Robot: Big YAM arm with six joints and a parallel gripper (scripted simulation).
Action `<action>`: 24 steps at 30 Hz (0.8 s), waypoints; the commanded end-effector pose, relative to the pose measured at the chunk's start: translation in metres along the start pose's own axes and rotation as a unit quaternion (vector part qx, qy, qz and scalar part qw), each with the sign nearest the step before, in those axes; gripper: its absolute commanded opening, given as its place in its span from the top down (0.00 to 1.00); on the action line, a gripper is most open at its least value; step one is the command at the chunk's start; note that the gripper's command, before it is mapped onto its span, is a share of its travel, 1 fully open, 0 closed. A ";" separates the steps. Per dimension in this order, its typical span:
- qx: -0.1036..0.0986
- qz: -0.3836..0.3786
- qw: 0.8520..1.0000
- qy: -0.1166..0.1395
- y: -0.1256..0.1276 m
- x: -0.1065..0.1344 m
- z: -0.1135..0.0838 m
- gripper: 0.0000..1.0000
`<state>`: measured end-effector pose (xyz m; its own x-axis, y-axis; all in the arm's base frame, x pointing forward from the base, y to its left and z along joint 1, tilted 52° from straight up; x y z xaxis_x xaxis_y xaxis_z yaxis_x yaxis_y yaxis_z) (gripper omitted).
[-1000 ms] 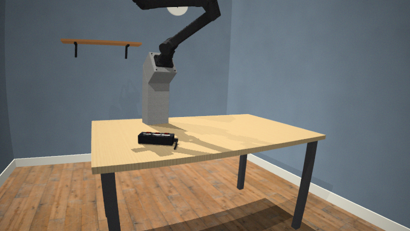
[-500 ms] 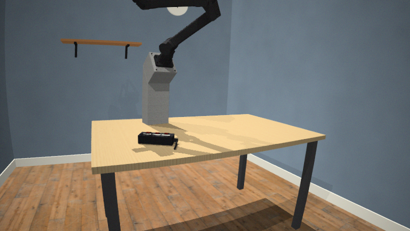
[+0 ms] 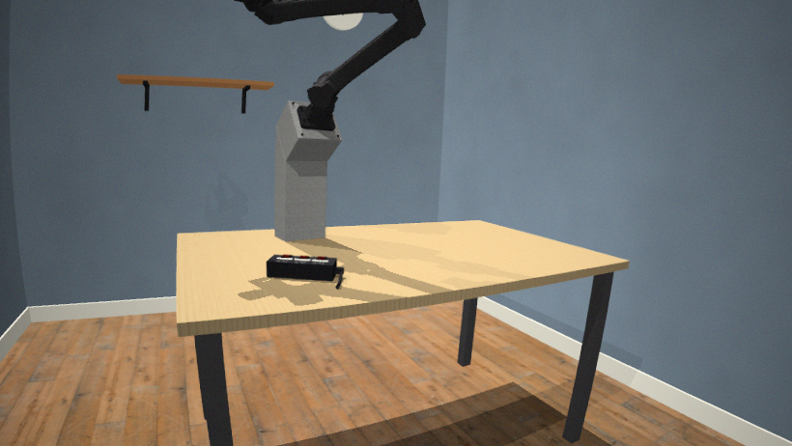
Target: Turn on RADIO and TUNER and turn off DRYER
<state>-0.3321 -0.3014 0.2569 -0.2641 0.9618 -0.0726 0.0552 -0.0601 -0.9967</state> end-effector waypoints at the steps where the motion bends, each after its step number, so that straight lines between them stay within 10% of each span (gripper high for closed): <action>1: -0.001 0.044 0.999 -0.016 0.009 -0.013 -0.006 0.00; 10: -0.087 0.190 0.955 -0.213 0.053 -0.135 -0.100 0.00; 15: -0.151 0.249 0.910 -0.294 0.074 -0.179 -0.161 0.00; 18: -0.151 0.249 0.910 -0.294 0.074 -0.179 -0.161 0.00; 24: -0.265 0.315 0.825 -0.388 0.103 -0.223 -0.262 0.00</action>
<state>-0.0502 -0.4496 0.1896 -0.6460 0.3939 -0.6539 0.6572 -0.1489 -0.7389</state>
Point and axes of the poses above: the point where the finger pads meet when closed, its own z axis out along the fingers, its own y axis across the jaws, x = y × z, the point moved 5 cm from there along -z, back along the fingers, and after that the axes turned 5 degrees about -z, right-handed, at the moved point
